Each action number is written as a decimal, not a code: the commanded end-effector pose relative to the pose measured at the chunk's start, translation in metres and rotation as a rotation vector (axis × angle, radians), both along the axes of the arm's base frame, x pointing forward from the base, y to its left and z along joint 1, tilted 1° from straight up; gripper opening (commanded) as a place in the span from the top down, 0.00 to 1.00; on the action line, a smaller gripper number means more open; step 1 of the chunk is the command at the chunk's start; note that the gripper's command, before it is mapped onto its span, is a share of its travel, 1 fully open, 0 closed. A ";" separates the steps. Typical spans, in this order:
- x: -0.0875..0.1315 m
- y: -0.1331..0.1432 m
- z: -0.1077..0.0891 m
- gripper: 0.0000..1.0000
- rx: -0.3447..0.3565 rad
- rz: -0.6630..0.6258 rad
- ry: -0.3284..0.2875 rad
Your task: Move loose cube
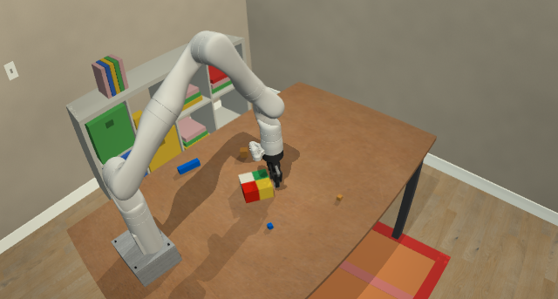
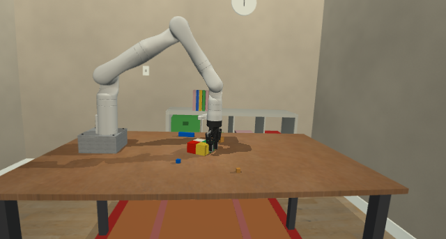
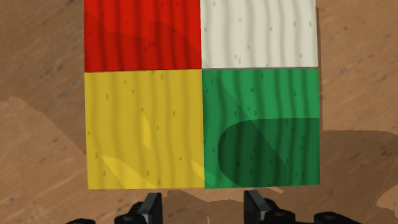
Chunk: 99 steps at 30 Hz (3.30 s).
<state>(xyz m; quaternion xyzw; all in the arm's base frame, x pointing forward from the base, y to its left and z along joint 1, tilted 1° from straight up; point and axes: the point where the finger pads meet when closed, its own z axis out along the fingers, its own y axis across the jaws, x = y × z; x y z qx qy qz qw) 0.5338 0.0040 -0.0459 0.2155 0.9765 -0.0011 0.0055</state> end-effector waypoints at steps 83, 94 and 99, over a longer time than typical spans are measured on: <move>-0.008 0.004 0.001 0.46 0.000 0.000 -0.002; -0.009 0.005 0.001 0.46 0.000 0.000 -0.002; -0.009 0.005 0.001 0.46 0.000 0.000 -0.002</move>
